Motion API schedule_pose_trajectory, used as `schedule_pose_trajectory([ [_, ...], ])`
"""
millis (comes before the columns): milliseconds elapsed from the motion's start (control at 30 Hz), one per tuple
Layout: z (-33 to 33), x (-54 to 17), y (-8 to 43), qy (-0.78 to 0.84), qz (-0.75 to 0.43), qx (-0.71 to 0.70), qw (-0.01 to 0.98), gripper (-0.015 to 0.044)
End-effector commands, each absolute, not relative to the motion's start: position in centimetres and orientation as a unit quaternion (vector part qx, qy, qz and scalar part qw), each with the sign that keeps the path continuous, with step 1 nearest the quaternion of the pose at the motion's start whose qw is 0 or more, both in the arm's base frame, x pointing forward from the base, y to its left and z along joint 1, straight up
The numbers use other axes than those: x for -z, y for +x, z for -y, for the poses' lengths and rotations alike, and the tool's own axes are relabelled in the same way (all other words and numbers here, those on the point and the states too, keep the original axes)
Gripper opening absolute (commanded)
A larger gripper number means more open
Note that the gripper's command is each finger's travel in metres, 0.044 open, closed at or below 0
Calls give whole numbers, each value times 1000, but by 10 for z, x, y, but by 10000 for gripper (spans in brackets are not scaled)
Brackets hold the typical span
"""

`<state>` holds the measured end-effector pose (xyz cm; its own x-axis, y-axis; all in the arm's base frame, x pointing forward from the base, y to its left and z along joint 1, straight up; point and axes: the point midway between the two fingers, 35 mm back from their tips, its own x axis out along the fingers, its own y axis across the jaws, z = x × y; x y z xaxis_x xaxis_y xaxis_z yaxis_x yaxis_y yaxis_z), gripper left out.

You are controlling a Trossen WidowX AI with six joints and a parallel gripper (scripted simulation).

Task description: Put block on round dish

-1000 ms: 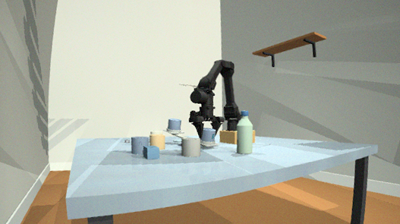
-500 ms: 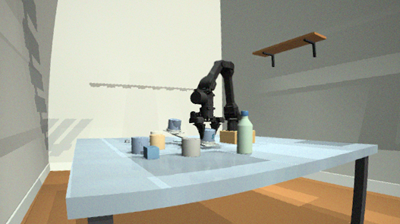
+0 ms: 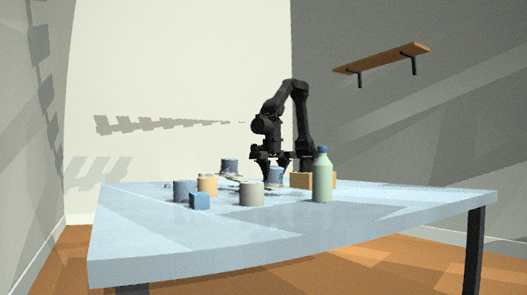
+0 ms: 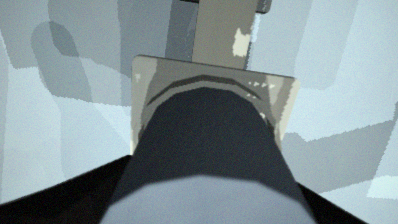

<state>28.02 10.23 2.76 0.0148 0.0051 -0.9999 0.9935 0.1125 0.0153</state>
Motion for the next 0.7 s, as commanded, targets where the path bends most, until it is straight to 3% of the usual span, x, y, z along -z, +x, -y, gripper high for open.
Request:
schedule_pose_trajectory([
  [0, -103, -34, 283, 478, -521, 466, 532, 0],
  [667, -104, -58, 286, 478, -521, 466, 532, 0],
])
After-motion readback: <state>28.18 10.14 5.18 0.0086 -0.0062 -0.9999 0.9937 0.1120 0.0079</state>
